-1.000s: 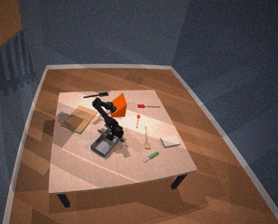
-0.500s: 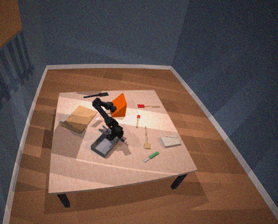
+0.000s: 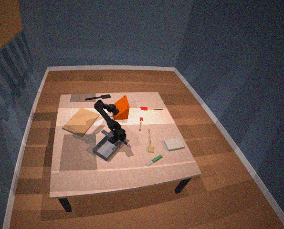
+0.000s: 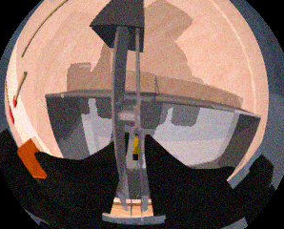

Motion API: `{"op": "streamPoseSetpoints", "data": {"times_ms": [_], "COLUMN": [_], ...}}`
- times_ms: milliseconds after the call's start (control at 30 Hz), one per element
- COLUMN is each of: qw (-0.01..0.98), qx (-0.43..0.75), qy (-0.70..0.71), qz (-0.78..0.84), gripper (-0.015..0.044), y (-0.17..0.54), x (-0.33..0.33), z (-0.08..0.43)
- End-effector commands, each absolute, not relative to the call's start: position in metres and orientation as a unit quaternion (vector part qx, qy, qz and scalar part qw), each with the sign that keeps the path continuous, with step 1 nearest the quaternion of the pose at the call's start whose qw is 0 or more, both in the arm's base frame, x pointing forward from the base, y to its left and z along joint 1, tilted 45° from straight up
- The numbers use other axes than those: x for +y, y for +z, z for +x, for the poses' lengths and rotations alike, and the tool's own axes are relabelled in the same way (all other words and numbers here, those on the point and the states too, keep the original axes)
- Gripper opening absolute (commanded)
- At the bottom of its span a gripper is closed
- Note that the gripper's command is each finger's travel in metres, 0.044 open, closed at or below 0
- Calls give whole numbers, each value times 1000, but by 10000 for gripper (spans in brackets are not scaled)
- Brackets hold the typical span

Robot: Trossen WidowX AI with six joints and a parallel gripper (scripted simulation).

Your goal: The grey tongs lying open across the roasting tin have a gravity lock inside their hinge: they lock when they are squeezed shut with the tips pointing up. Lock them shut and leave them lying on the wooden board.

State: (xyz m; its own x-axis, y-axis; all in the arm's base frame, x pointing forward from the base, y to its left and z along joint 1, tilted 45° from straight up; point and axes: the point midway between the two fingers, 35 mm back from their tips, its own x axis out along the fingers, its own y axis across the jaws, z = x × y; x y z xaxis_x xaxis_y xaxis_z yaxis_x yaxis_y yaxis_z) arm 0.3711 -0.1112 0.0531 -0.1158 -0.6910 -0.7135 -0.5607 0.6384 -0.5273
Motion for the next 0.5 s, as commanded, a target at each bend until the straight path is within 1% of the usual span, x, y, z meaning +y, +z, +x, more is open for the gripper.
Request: {"op": "streamPoseSetpoints", "data": {"times_ms": [0,233,433,467], "qw": [515,515,515,515], "qx": [744,744,744,744], "qy": [-63,-63,-63,-63], "qz": [-420,-420,-420,-420], "gripper": [61,15,-143,-150], "y": [53,53,53,53], "x": [-111,-111,-111,-111], "z": [371,371,371,371]}}
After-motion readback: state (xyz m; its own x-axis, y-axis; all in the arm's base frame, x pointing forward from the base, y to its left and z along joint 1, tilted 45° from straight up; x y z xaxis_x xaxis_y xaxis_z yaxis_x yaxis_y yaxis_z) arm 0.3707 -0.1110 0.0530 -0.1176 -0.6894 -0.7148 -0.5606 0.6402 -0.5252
